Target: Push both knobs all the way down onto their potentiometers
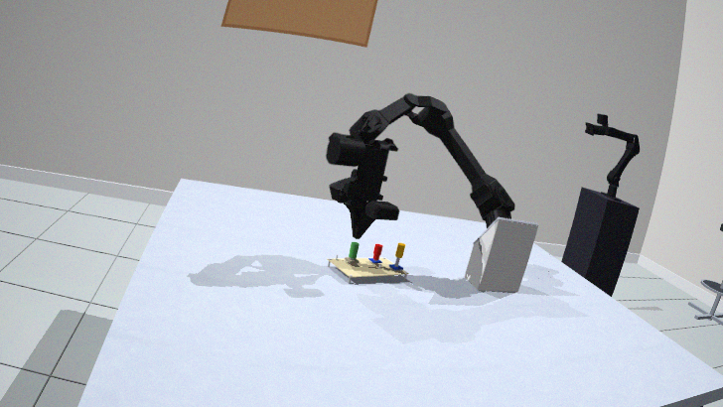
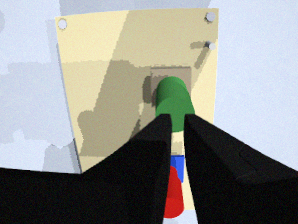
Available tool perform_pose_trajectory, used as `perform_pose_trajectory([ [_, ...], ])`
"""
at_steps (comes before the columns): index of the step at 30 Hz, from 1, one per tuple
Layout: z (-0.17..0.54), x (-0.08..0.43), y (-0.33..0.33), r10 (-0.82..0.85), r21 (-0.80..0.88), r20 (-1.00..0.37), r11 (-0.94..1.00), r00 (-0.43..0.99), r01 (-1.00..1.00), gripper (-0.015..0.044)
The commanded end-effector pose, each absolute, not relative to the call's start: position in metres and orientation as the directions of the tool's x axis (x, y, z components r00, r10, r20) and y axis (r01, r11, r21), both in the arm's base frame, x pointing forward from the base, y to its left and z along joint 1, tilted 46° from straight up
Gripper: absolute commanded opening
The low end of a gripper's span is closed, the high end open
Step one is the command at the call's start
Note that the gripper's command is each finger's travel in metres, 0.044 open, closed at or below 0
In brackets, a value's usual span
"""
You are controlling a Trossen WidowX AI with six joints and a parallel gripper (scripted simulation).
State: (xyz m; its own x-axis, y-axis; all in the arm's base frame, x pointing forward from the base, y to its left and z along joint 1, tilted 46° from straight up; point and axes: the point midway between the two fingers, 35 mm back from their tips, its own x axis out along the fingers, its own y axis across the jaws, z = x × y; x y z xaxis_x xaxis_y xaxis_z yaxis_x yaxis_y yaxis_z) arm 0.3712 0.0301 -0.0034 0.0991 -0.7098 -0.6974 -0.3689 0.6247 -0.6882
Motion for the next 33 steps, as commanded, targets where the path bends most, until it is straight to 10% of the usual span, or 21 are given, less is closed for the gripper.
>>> perform_pose_trajectory([
  [1,-0.004,0.371,0.029,-0.71,-0.688,-0.697,0.625,0.097,-0.368,0.0105],
  [14,0.003,0.275,0.044,-0.701,-0.677,-0.708,0.635,0.093,-0.373,0.044],
  [21,0.004,0.192,0.031,-0.708,-0.682,-0.701,0.631,0.086,-0.371,0.044],
  [33,0.004,0.19,0.03,-0.708,-0.682,-0.701,0.63,0.086,-0.37,0.044],
])
